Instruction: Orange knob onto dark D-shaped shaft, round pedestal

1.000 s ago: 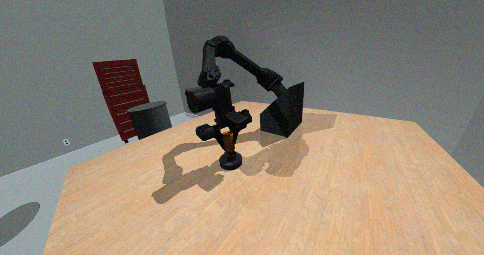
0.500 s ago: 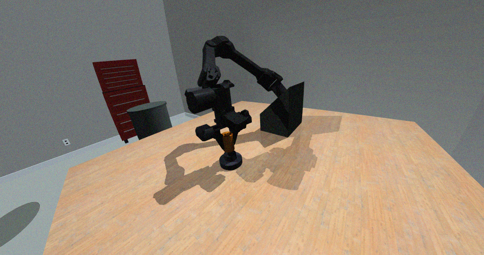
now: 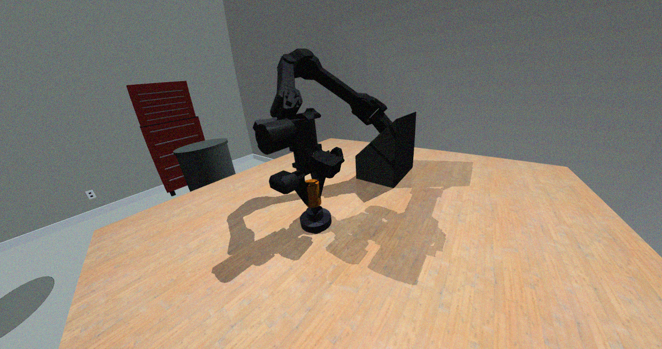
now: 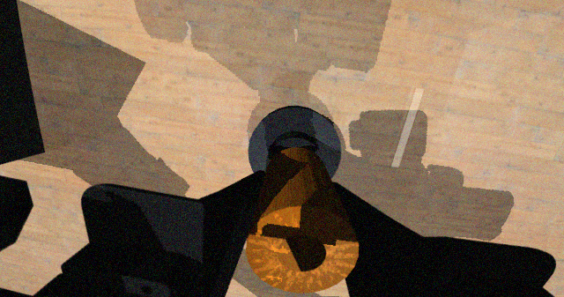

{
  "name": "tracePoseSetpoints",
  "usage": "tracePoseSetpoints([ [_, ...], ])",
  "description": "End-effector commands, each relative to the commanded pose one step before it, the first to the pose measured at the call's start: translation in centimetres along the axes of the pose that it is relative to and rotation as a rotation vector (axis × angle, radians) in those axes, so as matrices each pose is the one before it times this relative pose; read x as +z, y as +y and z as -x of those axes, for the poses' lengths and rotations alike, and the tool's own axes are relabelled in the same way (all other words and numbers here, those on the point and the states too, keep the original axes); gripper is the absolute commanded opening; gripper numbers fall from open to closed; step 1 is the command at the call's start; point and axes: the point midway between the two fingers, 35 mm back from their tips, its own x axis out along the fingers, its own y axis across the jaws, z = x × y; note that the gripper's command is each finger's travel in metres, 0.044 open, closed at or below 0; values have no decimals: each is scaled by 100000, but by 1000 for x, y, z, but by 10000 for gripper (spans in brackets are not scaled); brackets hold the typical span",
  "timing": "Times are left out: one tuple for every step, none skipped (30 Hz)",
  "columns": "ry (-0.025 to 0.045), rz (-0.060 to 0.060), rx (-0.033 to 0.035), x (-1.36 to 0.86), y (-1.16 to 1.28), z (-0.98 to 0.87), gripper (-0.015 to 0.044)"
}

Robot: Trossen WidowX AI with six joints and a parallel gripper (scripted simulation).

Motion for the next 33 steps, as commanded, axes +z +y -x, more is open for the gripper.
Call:
tracePoseSetpoints([
  [-54,1441,-161,-13,-29,-120,0],
  [2,0,1,-15,8,-24,0],
  [2,1,1,-9,13,-39,0],
  [2,1,1,3,15,-43,0],
  [1,1,1,12,13,-43,0],
  [1,1,1,15,9,-43,0],
  [1,0,0,12,5,-39,0],
  [1,0,0,6,1,-32,0],
  [-3,0,-1,0,0,75,0],
  [0,0,0,0,0,0,0],
  [0,0,0,0,0,0,0],
  [0,0,0,0,0,0,0],
  [0,0,0,0,0,0,0],
  [-4,-1,-1,6,-8,107,0],
  [-7,-2,-2,9,-17,154,0],
  [-2,-1,-1,-2,-9,47,0],
  [-2,-1,-1,-18,-22,58,0],
  [-1,-2,-2,-26,-39,59,0],
  [-1,-1,-1,-7,-13,42,0],
  [0,873,0,0,-1,4,0],
  [0,1663,0,-1,-6,5,0],
  [0,2819,0,-2,-14,5,0],
  [0,3221,-1,-3,-23,4,0],
  [0,3868,-1,-3,-31,-2,0],
  [1,4367,-1,-1,-39,-15,0],
  [1,3084,0,5,-30,-32,0],
  [1,1046,0,12,-7,-42,0],
  [1,1,1,22,18,-41,0],
  [1,1,2,19,26,-37,0],
  [1,1,1,10,22,-30,0],
  [0,1,2,10,32,-23,0],
  [1,1,1,0,21,-17,0],
  [1,1,1,3,28,-19,0],
])
